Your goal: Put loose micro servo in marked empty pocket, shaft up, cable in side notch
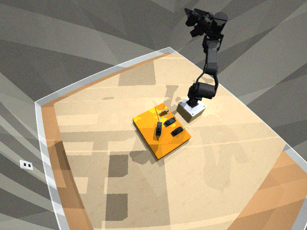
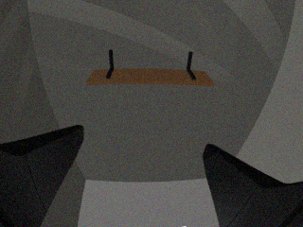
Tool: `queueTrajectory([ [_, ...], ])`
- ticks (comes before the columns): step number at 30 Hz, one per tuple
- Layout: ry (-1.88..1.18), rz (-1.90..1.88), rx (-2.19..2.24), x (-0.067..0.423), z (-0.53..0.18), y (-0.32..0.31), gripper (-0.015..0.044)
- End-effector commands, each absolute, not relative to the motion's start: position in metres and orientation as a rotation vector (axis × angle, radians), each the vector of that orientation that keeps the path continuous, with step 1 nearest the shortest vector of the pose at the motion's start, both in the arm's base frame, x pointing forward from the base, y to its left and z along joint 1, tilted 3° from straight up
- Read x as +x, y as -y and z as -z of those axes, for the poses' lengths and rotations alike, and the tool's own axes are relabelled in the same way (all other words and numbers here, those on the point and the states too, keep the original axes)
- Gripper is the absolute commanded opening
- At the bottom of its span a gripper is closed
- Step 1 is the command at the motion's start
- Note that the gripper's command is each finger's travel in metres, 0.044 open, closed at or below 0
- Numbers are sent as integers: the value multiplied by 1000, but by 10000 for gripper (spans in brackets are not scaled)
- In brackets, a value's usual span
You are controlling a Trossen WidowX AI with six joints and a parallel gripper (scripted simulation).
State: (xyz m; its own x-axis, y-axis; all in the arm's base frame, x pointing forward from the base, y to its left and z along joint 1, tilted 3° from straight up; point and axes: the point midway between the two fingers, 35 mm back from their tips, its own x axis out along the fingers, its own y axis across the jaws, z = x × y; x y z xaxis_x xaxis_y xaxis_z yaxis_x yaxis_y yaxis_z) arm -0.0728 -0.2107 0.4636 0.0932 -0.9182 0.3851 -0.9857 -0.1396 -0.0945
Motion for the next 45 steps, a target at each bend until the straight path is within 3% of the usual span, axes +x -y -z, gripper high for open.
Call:
queueTrajectory([
  [1, 1925, -536, 2180, -73, -463, 211, 426],
  [24, 1934, -1069, 2811, -28, -421, 282, 440],
  [45, 2042, -1315, 3505, 84, -352, 326, 440],
])
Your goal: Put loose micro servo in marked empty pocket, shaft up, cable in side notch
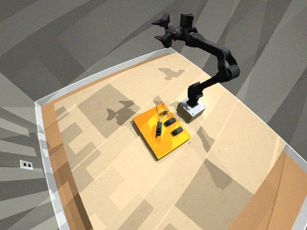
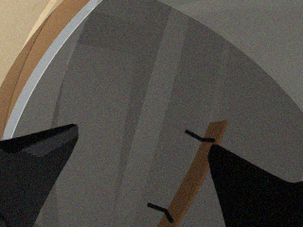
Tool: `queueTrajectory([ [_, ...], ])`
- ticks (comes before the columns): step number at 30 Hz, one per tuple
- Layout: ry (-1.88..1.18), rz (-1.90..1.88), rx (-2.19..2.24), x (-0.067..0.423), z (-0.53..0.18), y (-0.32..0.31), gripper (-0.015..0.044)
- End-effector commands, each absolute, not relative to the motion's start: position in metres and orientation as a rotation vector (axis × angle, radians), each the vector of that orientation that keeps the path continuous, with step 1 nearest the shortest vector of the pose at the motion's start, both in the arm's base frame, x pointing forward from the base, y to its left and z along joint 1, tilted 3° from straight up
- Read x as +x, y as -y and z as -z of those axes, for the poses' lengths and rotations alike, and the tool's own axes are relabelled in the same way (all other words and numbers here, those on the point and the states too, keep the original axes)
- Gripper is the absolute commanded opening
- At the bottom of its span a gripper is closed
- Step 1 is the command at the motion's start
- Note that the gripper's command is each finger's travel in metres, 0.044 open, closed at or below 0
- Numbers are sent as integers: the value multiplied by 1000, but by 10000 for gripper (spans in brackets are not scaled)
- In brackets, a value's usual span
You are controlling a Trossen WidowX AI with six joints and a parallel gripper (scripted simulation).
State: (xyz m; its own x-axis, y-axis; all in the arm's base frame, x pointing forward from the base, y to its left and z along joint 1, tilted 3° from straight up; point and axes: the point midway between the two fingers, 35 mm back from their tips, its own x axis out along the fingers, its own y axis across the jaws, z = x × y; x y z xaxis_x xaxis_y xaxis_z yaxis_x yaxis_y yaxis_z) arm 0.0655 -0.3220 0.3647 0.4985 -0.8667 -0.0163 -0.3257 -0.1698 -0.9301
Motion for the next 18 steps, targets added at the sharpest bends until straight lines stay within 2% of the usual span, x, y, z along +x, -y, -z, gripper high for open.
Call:
queueTrajectory([
  [1, -952, 605, -1639, 91, -347, 326, 440],
  [18, -796, 238, -1195, 213, -265, 291, 440],
])
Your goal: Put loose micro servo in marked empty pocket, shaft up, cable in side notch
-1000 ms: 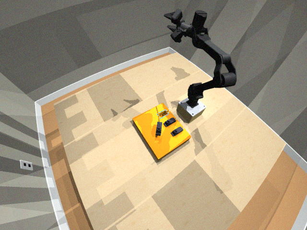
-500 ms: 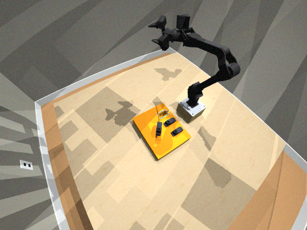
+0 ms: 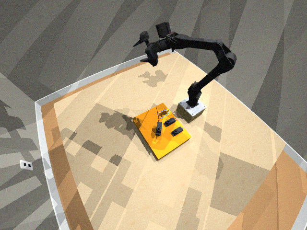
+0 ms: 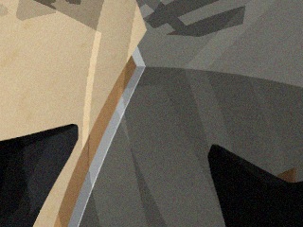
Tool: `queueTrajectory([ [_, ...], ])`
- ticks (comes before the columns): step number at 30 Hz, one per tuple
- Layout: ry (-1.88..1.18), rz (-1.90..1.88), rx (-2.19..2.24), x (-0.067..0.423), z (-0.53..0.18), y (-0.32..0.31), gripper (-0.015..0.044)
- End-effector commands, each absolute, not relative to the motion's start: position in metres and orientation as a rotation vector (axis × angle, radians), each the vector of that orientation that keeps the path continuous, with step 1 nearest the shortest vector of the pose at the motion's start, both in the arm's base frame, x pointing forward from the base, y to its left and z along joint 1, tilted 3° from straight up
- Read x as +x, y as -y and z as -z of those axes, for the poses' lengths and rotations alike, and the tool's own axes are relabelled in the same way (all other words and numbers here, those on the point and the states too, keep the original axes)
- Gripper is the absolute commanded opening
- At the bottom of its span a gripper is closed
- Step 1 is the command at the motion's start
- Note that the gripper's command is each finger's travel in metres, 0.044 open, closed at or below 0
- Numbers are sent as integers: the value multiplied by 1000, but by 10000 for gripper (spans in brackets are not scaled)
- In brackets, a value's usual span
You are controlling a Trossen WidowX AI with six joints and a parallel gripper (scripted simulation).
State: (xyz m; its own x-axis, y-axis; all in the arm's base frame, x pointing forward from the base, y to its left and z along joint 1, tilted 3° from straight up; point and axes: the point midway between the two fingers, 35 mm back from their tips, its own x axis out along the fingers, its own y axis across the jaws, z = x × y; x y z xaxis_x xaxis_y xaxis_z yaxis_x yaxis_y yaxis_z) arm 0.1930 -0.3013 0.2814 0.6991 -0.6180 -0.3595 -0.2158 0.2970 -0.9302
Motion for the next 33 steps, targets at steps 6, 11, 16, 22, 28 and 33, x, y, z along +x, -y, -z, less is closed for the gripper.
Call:
queueTrajectory([
  [6, -801, 85, -1049, 254, -233, 257, 440],
  [11, -837, -49, -930, 281, -206, 221, 440],
  [16, -903, -182, -826, 302, -179, 178, 440],
  [22, -1004, -333, -722, 315, -149, 120, 440],
  [28, -1146, -461, -671, 314, -123, 66, 440],
  [33, -1283, -550, -670, 305, -105, 22, 440],
])
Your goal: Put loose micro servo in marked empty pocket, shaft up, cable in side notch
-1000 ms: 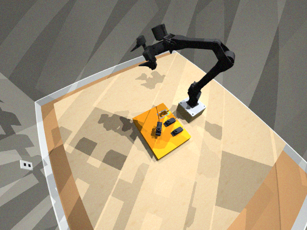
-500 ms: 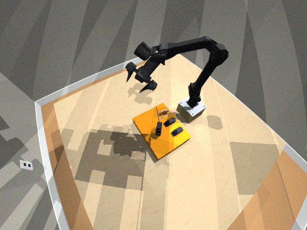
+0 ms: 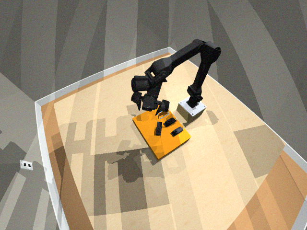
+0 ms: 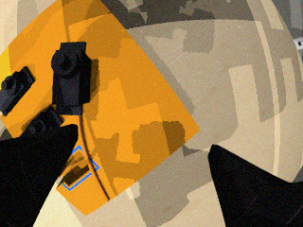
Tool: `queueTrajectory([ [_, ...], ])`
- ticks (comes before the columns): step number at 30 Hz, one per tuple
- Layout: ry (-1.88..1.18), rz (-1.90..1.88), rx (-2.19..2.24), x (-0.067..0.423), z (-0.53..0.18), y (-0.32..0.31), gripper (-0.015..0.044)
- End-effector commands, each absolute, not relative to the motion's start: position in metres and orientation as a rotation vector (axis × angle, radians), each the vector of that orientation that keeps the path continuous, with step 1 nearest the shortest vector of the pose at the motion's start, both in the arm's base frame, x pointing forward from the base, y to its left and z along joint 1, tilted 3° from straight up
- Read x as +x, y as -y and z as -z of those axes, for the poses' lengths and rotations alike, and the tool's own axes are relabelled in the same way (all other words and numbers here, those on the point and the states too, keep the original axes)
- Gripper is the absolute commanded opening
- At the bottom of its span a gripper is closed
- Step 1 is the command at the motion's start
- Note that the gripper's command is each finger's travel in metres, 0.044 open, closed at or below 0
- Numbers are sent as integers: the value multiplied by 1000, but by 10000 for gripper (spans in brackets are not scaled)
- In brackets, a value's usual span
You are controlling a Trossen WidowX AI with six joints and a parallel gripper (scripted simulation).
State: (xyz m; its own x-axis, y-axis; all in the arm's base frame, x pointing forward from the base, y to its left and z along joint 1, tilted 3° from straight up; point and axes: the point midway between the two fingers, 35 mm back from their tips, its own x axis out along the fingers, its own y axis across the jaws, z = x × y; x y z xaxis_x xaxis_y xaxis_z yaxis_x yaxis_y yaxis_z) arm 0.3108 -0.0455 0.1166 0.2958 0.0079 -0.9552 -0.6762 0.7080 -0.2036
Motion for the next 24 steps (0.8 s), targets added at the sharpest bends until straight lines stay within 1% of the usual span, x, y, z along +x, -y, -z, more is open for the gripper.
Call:
queueTrajectory([
  [1, -1311, -565, -674, 302, -102, 14, 440],
  [7, -1461, -627, -725, 285, -89, -26, 440],
  [24, -1466, -628, -727, 286, -61, -26, 440],
])
